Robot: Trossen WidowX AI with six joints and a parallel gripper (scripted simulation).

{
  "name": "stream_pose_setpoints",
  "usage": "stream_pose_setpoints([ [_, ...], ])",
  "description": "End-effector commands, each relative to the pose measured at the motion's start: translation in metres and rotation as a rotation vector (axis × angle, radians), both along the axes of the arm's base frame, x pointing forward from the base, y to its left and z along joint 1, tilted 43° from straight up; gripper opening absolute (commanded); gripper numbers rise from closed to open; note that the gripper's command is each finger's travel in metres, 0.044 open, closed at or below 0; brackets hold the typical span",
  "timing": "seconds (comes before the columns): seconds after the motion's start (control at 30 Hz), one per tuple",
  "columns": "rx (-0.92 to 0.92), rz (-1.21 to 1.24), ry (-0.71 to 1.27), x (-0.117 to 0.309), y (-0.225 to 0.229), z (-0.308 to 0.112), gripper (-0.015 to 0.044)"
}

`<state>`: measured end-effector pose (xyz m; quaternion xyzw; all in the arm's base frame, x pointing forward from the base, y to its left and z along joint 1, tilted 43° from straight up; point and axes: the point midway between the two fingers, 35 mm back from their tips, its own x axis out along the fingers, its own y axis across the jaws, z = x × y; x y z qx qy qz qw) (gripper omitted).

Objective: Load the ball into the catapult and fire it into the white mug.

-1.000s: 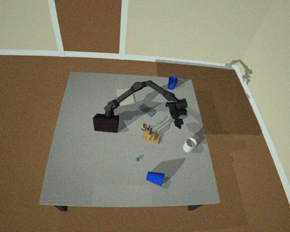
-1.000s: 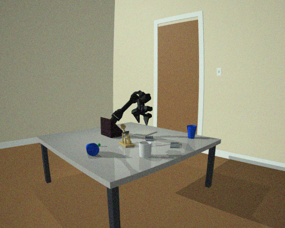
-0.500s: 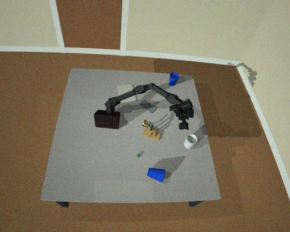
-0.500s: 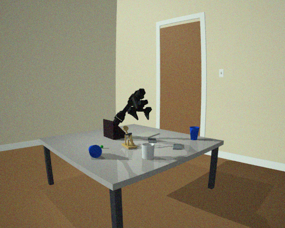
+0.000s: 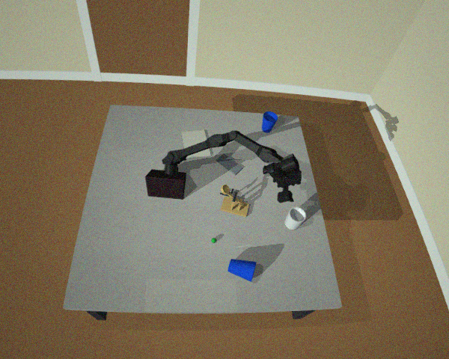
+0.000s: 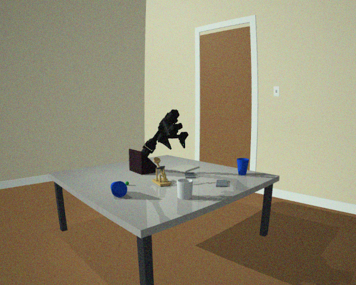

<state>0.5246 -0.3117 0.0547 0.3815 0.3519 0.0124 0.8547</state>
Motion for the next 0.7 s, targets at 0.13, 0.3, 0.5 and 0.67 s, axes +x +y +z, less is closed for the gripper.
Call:
stream_pose_setpoints([
  [0.13,0.007,0.000,-0.001,0.0006,0.0007,-0.0006,0.0440],
  [0.3,0.001,0.000,0.000,0.0002,0.0000,-0.0005,0.0440],
  [0.5,0.001,0.000,0.000,0.0002,0.0000,-0.0005,0.0440],
  [0.67,0.001,0.000,0.000,0.0002,0.0000,-0.0005,0.0440],
])
